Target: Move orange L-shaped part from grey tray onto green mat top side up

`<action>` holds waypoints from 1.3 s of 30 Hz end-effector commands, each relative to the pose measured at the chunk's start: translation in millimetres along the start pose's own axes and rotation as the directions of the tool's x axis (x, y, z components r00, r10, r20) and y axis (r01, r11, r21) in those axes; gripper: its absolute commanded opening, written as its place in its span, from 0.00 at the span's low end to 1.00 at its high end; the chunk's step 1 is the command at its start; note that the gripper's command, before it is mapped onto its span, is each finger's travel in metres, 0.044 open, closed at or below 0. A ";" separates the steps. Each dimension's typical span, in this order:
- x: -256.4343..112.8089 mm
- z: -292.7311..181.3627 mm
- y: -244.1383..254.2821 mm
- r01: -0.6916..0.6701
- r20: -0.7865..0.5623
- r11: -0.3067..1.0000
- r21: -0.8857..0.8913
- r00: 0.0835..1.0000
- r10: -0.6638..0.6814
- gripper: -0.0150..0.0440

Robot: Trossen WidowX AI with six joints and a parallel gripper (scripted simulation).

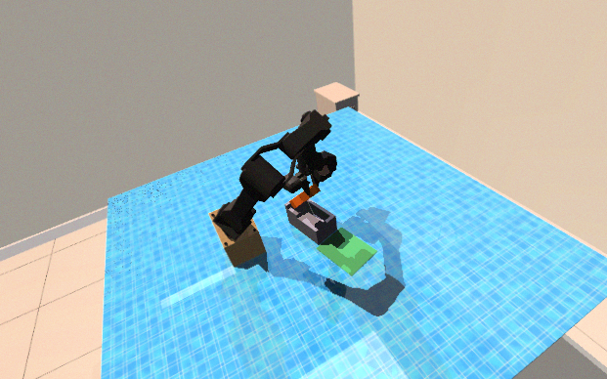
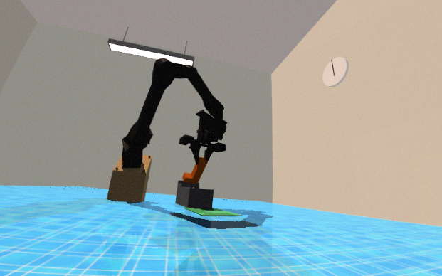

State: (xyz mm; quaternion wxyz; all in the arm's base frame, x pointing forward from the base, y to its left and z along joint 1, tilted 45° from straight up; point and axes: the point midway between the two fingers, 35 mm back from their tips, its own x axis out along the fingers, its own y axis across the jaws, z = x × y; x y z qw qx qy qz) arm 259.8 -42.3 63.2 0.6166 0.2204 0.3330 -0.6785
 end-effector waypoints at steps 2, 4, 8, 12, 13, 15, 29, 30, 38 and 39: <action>-6.9 0.5 1.8 -0.010 -0.007 1.000 0.013 1.000 0.011 0.25; -7.8 1.5 1.7 -0.010 -0.007 1.000 0.013 1.000 0.011 0.25; -5.5 12.8 0.4 -0.011 -0.008 1.000 0.013 1.000 0.011 0.25; -2.8 31.4 -2.2 -0.010 -0.007 1.000 0.013 1.000 0.011 0.25; -2.5 36.1 -2.8 -0.010 -0.006 1.000 0.013 1.000 0.011 0.25; -2.0 44.9 -3.9 -0.010 -0.006 1.000 0.014 1.000 0.010 0.25; -1.5 103.3 -10.5 -0.010 -0.003 1.000 0.014 1.000 0.010 0.25; -1.5 107.4 -10.8 -0.010 -0.003 1.000 0.014 1.000 0.010 0.25; -1.6 139.3 -12.9 -0.011 -0.002 1.000 0.015 1.000 0.011 0.25; -1.7 143.3 -13.2 -0.011 -0.001 1.000 0.015 1.000 0.011 0.25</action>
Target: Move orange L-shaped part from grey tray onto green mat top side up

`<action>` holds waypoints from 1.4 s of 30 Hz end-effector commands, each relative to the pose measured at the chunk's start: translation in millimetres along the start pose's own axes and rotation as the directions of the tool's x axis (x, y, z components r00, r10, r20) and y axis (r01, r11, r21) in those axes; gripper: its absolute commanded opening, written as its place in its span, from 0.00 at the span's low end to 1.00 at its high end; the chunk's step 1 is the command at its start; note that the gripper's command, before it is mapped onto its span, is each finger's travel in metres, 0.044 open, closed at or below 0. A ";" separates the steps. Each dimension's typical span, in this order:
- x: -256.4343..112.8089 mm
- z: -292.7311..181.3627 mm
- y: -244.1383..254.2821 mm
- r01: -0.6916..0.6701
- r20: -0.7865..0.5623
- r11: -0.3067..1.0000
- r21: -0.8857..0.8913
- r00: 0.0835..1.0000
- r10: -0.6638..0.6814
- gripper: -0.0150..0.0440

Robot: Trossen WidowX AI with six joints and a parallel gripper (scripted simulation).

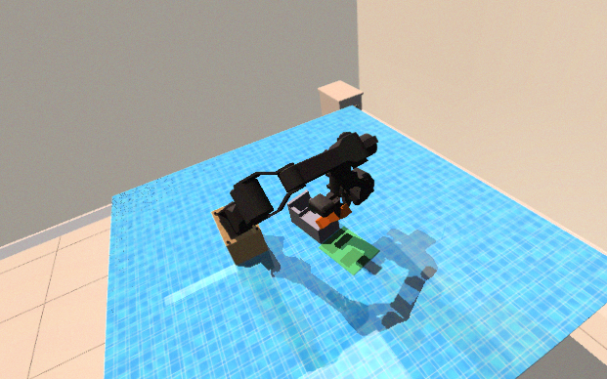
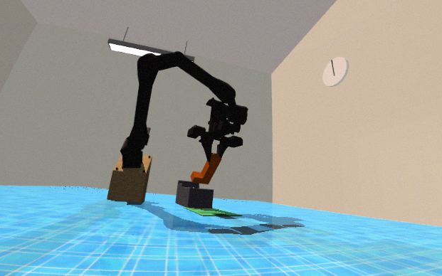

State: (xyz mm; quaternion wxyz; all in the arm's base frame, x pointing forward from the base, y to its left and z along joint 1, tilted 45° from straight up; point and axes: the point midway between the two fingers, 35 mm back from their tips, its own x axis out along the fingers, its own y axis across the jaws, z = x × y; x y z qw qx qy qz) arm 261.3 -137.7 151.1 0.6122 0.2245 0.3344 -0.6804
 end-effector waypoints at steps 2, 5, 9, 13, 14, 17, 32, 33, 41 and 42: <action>-5.1 22.1 -0.9 -0.017 0.008 1.000 0.009 1.000 0.017 0.25; -5.3 35.0 -1.7 -0.017 0.009 1.000 0.009 1.000 0.017 0.25; -5.3 38.8 -2.1 -0.017 0.010 1.000 0.009 1.000 0.017 0.25; -3.8 38.8 -2.0 -0.017 0.010 1.000 0.009 1.000 0.017 0.25; -2.8 38.8 -1.9 -0.017 0.010 1.000 0.009 1.000 0.017 0.25; 1.4 38.9 -1.7 -0.017 0.010 1.000 0.009 1.000 0.017 0.25; 25.6 39.3 -1.2 -0.017 0.011 1.000 0.010 1.000 0.017 0.25; 27.2 39.3 -1.2 -0.017 0.011 1.000 0.010 1.000 0.017 0.25; 40.1 39.6 -1.0 -0.017 0.011 1.000 0.010 1.000 0.017 0.25; 41.7 39.6 -1.0 -0.017 0.011 1.000 0.010 1.000 0.017 0.25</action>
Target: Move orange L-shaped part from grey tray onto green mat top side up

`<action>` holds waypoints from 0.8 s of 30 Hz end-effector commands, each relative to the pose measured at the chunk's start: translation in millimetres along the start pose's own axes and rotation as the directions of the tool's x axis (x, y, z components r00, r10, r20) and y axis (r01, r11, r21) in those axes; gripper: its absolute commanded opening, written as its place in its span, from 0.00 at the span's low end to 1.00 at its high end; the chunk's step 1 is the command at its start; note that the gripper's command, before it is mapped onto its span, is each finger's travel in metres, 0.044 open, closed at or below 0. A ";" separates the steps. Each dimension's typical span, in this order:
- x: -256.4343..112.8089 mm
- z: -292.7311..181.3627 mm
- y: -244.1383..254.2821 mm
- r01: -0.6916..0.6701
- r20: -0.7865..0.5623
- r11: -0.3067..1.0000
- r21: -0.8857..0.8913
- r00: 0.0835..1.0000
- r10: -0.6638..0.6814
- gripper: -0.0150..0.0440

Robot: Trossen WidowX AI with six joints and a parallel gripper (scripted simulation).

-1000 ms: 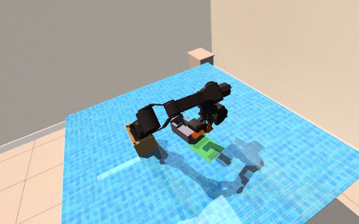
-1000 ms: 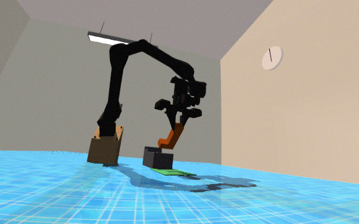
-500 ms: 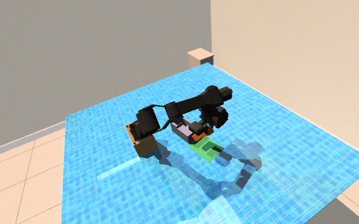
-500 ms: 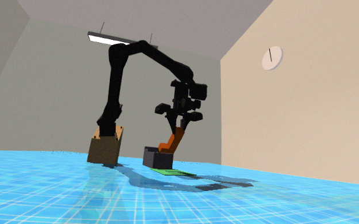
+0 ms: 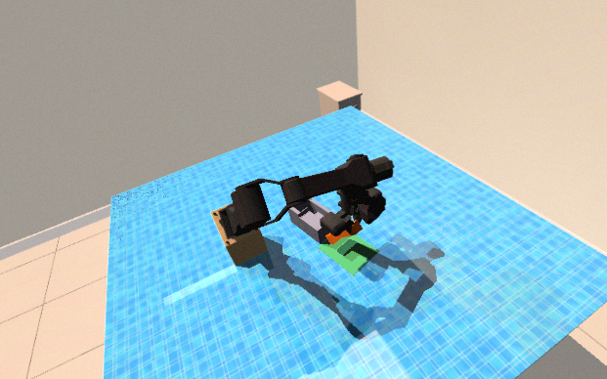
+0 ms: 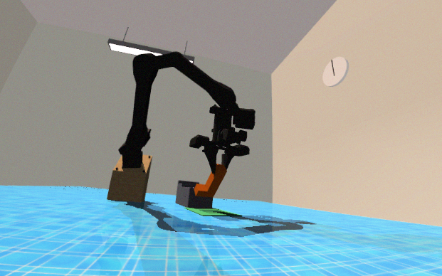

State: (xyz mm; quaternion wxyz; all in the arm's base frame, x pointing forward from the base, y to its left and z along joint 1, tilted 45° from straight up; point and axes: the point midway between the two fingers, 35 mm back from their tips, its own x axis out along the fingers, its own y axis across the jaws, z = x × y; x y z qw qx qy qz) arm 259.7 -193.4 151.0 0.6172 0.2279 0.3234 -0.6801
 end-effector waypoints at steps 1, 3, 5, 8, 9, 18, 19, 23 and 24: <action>4.8 -0.8 -0.9 -0.003 -0.001 1.000 -0.007 1.000 0.003 0.25; 8.0 -0.8 -1.0 -0.003 -0.001 1.000 -0.007 1.000 0.003 0.25; 11.2 -0.8 -1.0 -0.003 -0.001 1.000 -0.007 1.000 0.003 0.25; 15.9 -0.7 -1.0 -0.003 0.000 1.000 -0.007 1.000 0.003 0.25; 17.4 -0.7 -1.0 -0.003 0.000 1.000 -0.007 1.000 0.003 0.25; 31.8 -0.6 -1.2 -0.003 0.001 1.000 -0.007 1.000 0.003 0.25; 33.4 -0.6 -1.3 -0.003 0.001 1.000 -0.007 1.000 0.003 0.25; 37.3 -0.5 -1.5 -0.003 0.001 1.000 -0.007 1.000 0.003 0.25; 37.3 -0.5 -1.5 -0.003 0.001 1.000 -0.007 1.000 0.003 0.25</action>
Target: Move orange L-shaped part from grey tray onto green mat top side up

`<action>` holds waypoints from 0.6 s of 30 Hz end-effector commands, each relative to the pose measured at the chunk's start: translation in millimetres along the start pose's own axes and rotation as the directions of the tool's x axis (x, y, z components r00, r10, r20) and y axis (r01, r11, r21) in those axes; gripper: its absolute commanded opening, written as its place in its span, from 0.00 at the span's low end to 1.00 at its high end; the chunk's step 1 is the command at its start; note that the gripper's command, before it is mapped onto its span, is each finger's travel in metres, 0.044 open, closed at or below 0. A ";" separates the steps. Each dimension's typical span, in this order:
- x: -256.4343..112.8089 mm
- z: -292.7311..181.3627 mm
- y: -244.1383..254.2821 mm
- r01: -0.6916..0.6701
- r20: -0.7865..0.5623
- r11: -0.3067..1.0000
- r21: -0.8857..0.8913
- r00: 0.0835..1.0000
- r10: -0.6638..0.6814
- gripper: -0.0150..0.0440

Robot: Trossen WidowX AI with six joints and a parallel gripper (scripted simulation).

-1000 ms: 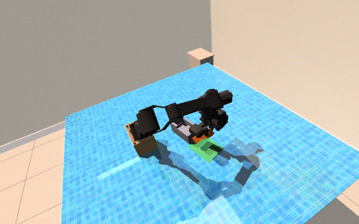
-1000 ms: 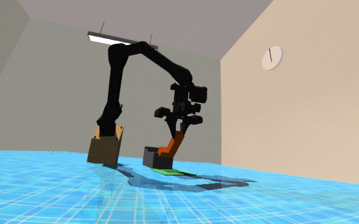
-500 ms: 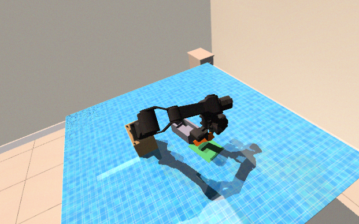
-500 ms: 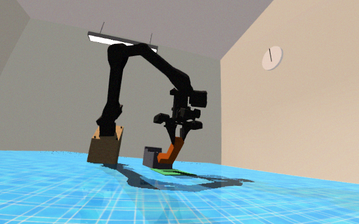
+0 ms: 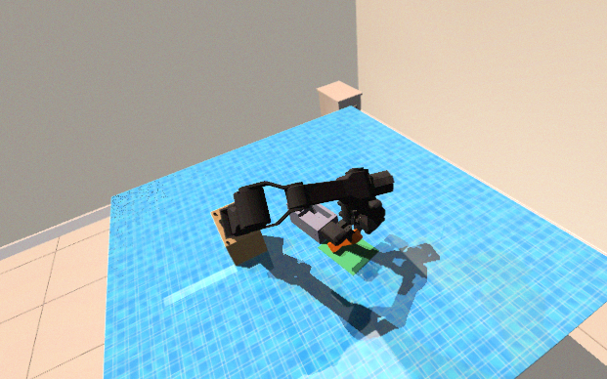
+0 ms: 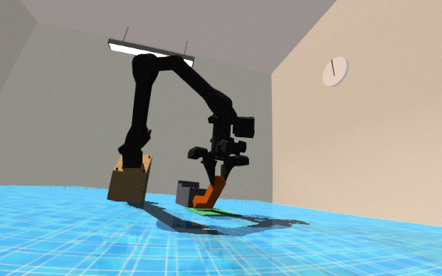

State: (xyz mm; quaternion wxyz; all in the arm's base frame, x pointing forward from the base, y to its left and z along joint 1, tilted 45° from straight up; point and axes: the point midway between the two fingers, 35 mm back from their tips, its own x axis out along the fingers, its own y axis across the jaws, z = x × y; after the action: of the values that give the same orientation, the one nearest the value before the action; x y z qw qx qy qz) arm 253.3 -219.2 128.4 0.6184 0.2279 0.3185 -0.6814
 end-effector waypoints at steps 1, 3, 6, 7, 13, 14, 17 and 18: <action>2.6 -3.1 0.4 0.000 -0.006 1.000 -0.014 1.000 0.000 0.25; 2.6 -3.1 0.4 0.000 -0.006 1.000 -0.014 1.000 0.000 0.25; 2.6 -3.1 0.4 0.000 -0.006 1.000 -0.014 1.000 0.000 0.25; 2.6 -3.1 0.4 0.000 -0.006 1.000 -0.014 1.000 0.000 0.25; 2.2 -1.9 -0.3 0.002 -0.002 1.000 -0.006 1.000 -0.002 0.25; 2.2 -1.9 -0.3 0.002 -0.002 1.000 -0.006 1.000 -0.002 0.30; 2.2 -1.9 -0.3 0.002 -0.002 1.000 -0.006 1.000 -0.002 0.43; 2.2 -1.9 -0.3 0.002 -0.002 1.000 -0.006 1.000 -0.002 0.48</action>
State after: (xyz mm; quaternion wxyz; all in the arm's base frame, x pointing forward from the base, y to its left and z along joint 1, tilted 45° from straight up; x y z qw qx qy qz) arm 252.5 -219.5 125.6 0.6180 0.2264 0.3211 -0.6810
